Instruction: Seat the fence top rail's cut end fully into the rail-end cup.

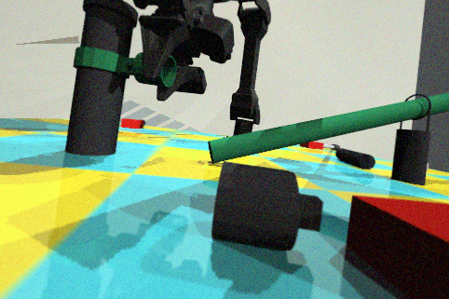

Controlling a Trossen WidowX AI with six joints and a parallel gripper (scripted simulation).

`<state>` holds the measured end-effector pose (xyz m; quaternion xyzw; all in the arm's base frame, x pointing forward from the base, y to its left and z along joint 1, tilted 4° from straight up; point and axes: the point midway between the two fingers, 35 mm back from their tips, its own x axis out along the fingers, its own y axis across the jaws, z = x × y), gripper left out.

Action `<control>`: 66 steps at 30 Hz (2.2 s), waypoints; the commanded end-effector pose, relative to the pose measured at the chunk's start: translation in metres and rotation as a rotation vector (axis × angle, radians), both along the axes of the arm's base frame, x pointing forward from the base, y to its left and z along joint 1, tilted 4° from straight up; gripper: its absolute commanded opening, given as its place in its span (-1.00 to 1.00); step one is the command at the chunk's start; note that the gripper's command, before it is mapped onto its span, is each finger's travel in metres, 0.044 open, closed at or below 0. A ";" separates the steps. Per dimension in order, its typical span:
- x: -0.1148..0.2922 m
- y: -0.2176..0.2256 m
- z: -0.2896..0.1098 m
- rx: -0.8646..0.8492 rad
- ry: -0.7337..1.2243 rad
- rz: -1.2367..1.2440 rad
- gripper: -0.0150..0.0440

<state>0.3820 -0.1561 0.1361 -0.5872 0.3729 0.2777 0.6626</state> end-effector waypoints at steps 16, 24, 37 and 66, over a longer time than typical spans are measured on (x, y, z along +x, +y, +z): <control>-0.012 0.001 -0.002 -0.011 0.004 0.110 -0.49; -0.015 0.001 -0.002 -0.014 0.004 0.142 -0.49; -0.023 0.001 -0.003 -0.022 0.003 0.230 -0.49; -0.036 -0.001 -0.005 -0.036 0.002 0.376 -0.49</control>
